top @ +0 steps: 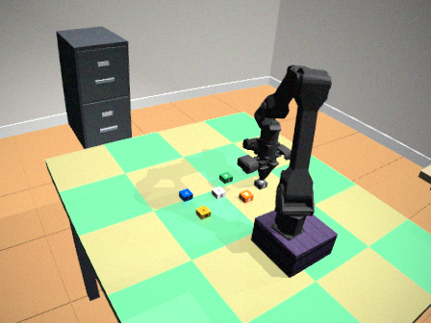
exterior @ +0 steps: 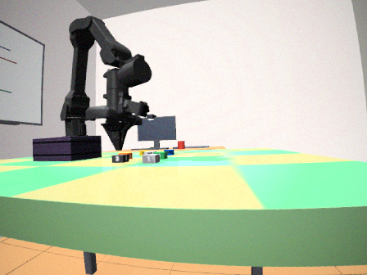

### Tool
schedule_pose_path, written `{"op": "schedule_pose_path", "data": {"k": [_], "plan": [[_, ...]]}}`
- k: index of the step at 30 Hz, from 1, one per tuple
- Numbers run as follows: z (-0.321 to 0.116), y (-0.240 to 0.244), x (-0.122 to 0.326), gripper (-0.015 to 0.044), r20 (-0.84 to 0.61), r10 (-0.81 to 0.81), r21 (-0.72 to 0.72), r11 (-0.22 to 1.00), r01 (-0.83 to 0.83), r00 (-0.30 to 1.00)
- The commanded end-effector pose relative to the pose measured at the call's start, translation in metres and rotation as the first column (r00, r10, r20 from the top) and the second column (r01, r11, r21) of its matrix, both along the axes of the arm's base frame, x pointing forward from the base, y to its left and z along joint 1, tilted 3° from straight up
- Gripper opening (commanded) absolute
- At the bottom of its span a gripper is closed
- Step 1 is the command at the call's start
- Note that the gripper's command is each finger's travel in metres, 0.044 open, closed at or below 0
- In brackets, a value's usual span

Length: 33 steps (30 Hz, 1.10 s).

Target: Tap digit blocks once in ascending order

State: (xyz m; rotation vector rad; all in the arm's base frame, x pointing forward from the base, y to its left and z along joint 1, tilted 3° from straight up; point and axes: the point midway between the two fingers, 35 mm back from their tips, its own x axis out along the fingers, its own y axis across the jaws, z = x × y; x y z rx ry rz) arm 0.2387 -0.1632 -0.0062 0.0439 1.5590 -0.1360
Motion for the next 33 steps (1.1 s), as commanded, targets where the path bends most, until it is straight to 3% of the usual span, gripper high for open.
{"op": "schedule_pose_path", "data": {"k": [1,11,15,20,26,33], "plan": [[-0.008,0.001,-0.001,0.0020,-0.002,0.004,0.003,1.000,-0.004,1.000],[-0.015,0.000,-0.001,0.0020,-0.003,0.004,0.003,1.000,-0.004,1.000],[0.013,0.002,-0.001,0.0020,-0.002,0.003,0.003,1.000,-0.003,1.000],[0.018,0.002,-0.001,0.0020,-0.002,0.004,0.003,1.000,-0.004,1.000],[0.094,0.006,-0.001,0.0020,-0.002,0.004,0.003,1.000,-0.004,1.000],[0.097,0.011,0.009,0.0020,-0.001,0.004,0.004,1.000,-0.004,1.000]]}}
